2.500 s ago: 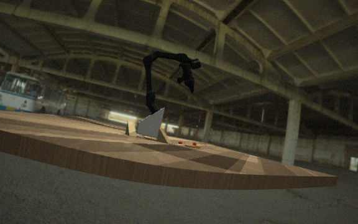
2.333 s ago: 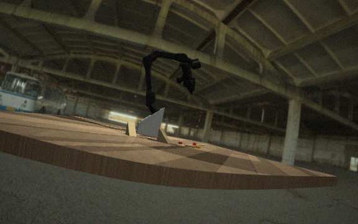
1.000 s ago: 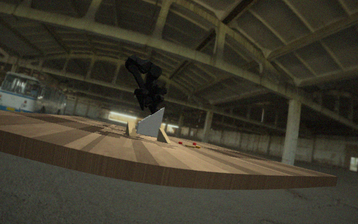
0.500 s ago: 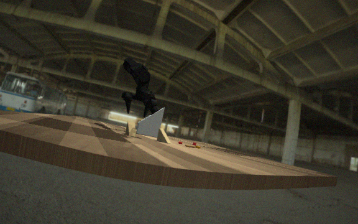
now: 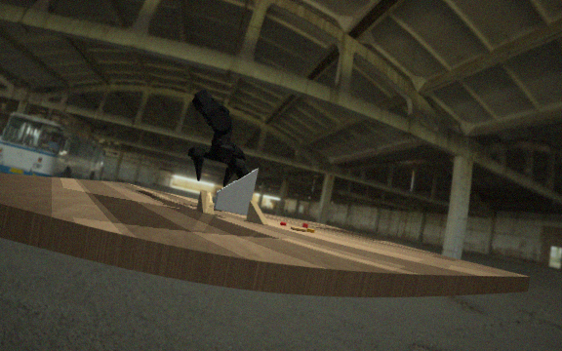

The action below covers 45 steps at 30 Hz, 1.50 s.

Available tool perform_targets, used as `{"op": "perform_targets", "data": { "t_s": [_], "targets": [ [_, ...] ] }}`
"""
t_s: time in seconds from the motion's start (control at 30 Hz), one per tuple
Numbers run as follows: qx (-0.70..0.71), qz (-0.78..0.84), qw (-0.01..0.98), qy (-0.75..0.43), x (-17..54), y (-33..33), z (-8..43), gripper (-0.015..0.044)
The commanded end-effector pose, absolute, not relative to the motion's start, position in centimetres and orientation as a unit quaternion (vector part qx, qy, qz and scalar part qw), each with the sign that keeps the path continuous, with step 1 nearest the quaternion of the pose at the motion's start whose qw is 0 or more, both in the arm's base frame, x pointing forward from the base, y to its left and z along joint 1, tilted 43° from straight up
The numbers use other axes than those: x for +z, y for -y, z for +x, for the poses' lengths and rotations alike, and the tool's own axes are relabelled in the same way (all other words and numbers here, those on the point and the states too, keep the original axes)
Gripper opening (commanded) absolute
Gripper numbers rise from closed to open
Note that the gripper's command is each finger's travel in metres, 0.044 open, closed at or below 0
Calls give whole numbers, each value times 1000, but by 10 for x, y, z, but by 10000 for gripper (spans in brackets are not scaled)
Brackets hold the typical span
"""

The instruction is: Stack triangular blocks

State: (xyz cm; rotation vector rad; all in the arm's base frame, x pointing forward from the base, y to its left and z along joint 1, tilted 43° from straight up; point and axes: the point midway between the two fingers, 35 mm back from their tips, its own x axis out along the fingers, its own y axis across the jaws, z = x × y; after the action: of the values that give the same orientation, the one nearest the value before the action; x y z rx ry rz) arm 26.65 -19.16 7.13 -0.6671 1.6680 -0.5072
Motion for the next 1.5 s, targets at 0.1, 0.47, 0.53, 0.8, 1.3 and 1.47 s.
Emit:
{"op": "perform_targets", "data": {
  "t_s": [0.1,0.47,0.53,0.8,1.3,1.47],
  "targets": [
    [-214,-287,590,-724,59,200,265,440],
    [-213,-288,590,-724,46,213,263,440],
    [-213,-288,590,-723,44,216,263,440],
    [-213,-289,590,-723,35,226,261,440],
    [-214,-291,588,-723,19,244,256,440],
    [-214,-292,588,-723,14,250,253,440]
  ]
}}
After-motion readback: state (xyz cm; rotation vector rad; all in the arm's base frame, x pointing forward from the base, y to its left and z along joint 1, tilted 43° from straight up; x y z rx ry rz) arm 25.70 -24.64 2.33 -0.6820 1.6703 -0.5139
